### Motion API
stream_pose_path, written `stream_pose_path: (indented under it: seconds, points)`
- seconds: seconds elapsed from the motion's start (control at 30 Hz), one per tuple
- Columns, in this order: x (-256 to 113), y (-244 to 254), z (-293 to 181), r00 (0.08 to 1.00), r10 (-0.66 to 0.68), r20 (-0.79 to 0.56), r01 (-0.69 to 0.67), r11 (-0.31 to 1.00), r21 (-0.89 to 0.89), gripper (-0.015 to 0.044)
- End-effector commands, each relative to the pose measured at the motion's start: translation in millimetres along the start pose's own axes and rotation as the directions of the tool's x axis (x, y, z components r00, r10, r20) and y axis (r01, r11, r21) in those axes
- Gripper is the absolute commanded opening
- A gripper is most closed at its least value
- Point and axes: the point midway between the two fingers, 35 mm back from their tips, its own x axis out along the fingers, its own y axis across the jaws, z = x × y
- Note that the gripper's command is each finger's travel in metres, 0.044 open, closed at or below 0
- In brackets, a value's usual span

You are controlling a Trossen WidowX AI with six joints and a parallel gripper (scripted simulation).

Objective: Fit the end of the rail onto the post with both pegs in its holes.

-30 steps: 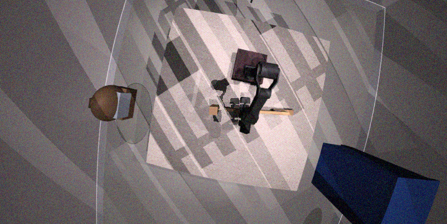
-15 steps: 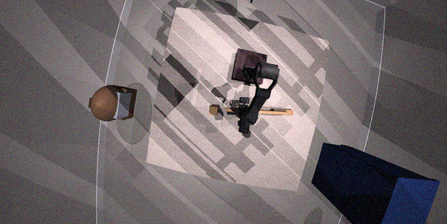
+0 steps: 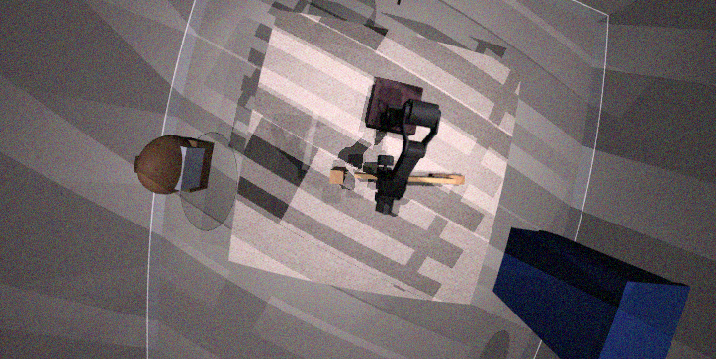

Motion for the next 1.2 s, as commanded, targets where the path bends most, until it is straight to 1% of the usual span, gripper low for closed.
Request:
stream_pose_path:
  seconds: [0.0,1.17]
  points:
    - [-2,-3,-2,1.000,-0.008,0.000,0.008,1.000,-0.001,0.0000]
    - [-2,-3,-13,1.000,-0.008,-0.001,0.008,1.000,-0.001,0.0000]
